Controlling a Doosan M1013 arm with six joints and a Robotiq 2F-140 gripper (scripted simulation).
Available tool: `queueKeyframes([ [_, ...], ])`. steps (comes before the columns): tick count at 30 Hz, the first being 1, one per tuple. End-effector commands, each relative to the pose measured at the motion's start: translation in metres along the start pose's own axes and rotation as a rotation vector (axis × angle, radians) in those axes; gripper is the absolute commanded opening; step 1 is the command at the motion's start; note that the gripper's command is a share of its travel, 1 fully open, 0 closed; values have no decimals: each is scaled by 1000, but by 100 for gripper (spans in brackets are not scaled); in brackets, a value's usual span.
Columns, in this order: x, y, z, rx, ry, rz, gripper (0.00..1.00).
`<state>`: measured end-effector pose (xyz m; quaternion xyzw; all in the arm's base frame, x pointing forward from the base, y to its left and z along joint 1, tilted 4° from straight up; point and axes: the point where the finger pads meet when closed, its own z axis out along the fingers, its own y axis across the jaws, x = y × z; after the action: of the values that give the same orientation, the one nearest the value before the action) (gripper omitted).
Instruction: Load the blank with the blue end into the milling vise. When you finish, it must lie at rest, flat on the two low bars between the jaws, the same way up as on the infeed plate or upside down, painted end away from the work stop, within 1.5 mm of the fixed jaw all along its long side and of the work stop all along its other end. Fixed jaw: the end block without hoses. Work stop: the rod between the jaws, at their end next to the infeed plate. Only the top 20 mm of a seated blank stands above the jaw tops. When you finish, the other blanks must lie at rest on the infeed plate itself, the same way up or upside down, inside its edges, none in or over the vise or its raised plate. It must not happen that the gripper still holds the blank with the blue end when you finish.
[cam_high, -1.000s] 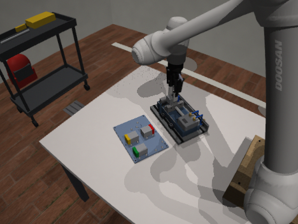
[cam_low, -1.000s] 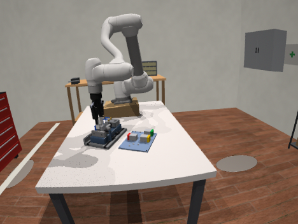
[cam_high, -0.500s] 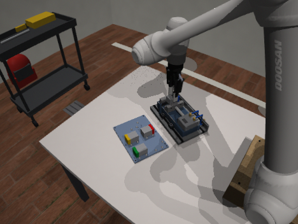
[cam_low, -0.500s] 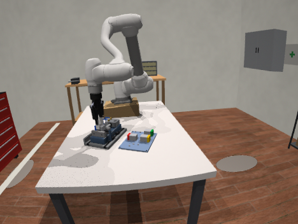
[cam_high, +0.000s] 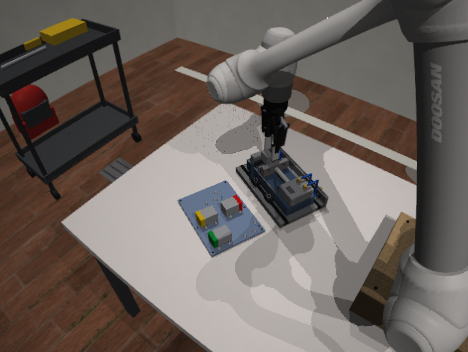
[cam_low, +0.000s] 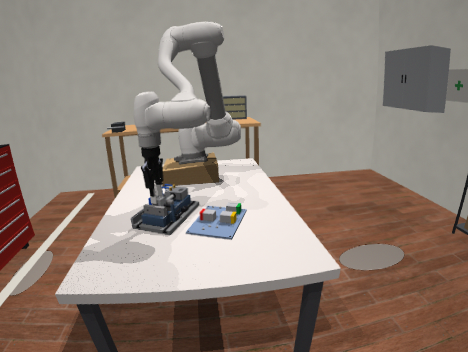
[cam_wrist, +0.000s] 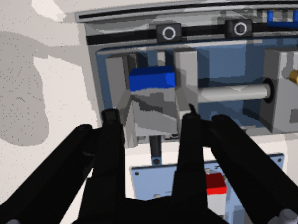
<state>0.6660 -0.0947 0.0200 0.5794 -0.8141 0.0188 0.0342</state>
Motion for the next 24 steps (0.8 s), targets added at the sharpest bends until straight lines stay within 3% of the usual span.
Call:
queueKeyframes([
  [1, 0, 0, 0, 0, 0, 0, 0],
  [24, -5, -3, 0, 0, 0, 0, 0],
])
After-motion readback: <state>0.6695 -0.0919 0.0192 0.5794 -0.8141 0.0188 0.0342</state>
